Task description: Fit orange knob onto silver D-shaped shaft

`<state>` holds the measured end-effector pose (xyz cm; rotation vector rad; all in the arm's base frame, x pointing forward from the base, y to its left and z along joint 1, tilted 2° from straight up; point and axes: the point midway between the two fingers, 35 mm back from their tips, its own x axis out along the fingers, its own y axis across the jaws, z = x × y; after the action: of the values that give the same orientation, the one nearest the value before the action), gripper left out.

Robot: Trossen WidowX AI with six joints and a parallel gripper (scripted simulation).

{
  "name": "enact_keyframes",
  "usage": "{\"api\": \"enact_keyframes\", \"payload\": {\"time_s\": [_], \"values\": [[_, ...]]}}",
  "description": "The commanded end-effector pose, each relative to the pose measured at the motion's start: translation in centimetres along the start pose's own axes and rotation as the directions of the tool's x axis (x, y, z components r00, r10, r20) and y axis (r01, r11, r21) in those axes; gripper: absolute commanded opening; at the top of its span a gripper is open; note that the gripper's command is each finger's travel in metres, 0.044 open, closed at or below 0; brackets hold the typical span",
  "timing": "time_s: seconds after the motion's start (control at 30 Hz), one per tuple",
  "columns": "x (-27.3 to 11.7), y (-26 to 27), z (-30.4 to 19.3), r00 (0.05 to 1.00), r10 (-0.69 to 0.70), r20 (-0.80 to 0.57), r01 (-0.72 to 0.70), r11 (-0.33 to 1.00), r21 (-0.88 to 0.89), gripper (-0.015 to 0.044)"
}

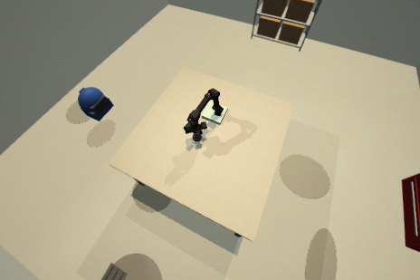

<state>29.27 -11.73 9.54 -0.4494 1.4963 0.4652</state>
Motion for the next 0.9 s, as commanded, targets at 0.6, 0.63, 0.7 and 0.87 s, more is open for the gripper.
{"api": "enact_keyframes", "payload": {"time_s": [0.6,0.63,0.7,0.87], "values": [[-0.10,-0.21,-0.03,1.000,-0.006,0.003,0.004,0.867,0.499,0.0000],[-0.10,-0.19,-0.02,1.000,-0.006,0.003,0.003,0.855,0.519,0.0000],[-0.10,-0.16,0.01,1.000,-0.006,0.003,0.003,0.829,0.559,0.0000],[-0.10,-0.07,0.09,1.000,-0.006,0.003,0.002,0.757,0.654,0.0000]]}}
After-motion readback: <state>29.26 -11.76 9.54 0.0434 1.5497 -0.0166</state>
